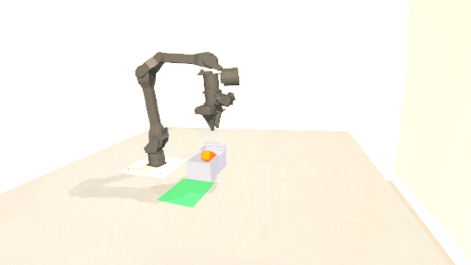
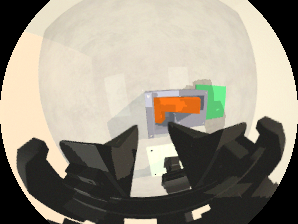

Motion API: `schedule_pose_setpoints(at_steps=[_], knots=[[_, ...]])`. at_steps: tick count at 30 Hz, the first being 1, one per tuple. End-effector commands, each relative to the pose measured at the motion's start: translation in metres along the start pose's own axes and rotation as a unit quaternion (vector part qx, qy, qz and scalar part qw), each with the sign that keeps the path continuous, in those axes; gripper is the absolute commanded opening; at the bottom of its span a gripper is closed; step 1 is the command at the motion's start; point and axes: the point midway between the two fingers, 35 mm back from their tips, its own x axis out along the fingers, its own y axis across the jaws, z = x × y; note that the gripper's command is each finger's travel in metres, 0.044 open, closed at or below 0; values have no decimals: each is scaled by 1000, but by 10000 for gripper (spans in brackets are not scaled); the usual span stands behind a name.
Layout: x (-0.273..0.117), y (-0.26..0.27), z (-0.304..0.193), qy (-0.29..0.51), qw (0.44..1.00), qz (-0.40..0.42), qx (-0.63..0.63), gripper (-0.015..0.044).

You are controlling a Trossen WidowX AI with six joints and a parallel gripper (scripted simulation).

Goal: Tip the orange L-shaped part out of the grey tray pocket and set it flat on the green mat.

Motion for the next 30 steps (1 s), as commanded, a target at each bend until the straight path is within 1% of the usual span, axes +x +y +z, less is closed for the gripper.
schedule_pose_setpoints(at_steps=[1, 18, 21, 26, 30], knots=[[0, 0, 0, -1, 1000, 0, 1, 180], [2, 0, 0, 0, 1000, 0, 0, 180], [18, 0, 1, 2, 1000, -1, 0, 180], [65, -2, -3, 9, 1000, -3, -1, 180], [72, -2, -4, 10, 1000, -4, -2, 180]])
